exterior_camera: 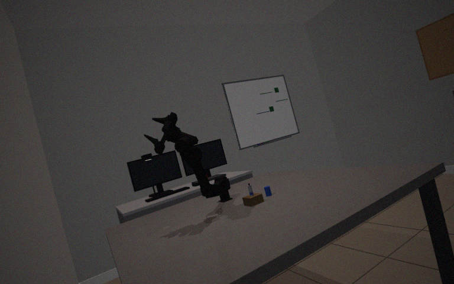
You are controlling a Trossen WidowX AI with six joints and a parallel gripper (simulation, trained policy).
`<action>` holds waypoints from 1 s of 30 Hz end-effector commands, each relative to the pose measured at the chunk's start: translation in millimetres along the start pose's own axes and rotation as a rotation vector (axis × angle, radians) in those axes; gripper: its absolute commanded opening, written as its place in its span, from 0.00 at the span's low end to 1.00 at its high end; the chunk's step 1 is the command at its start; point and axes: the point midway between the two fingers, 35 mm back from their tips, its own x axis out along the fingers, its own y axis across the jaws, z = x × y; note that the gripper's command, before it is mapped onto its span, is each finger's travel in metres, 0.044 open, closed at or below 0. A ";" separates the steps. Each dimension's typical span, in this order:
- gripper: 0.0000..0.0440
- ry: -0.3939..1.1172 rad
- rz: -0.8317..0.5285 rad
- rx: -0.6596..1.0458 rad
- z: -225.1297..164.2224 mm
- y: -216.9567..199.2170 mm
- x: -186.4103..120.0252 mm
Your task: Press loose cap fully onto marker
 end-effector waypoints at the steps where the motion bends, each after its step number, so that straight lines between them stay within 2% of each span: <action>1: 0.85 0.009 -0.007 0.009 -2.8 -2.1 0.7; 6: 0.56 0.058 -0.042 0.048 -18.7 -11.5 4.6; 8: 0.48 0.078 -0.054 0.060 -25.1 -14.8 5.7; 30: 0.58 0.291 -0.156 0.212 -94.1 -49.8 6.2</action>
